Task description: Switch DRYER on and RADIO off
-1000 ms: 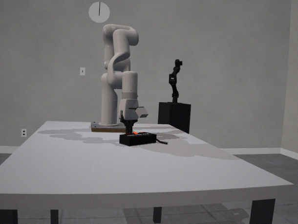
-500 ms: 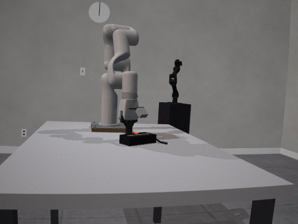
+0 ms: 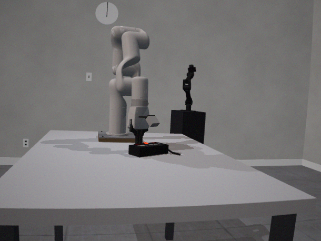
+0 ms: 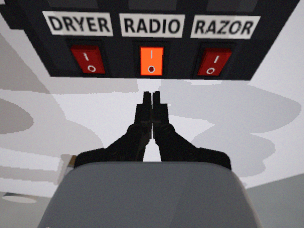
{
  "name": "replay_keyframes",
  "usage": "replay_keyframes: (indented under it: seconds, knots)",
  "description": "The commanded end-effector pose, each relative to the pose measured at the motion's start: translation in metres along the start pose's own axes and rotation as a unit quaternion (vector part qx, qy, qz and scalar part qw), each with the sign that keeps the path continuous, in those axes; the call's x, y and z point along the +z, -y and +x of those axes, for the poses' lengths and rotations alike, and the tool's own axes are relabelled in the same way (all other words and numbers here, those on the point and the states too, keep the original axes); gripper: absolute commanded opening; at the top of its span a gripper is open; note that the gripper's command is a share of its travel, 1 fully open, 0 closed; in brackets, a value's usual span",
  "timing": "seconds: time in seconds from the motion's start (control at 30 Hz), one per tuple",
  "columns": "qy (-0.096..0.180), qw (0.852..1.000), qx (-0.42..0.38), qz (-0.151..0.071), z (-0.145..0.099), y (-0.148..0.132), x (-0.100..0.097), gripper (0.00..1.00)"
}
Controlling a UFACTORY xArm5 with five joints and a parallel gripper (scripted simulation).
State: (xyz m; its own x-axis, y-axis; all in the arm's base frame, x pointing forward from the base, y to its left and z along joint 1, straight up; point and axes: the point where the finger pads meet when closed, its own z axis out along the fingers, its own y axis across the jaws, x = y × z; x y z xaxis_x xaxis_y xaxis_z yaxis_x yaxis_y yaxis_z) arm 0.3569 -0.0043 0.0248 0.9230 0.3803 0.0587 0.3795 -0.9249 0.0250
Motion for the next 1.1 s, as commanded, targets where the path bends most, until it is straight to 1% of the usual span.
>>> replay_keyframes:
  seconds: [0.0, 0.97, 1.0, 1.03, 1.07]
  knots:
    - [-0.001, 1.0, 0.0, -0.001, 0.001, 0.0, -0.001, 0.0]
    - [-0.001, 1.0, 0.0, -0.001, 0.002, -0.001, -0.002, 0.0]
    - [-0.001, 1.0, 0.0, -0.001, 0.003, -0.001, -0.007, 0.0]
    - [-0.002, 1.0, 0.0, -0.001, 0.007, -0.002, -0.018, 0.0]
    - [-0.002, 1.0, 0.0, 0.0, 0.012, -0.003, -0.034, 0.0]
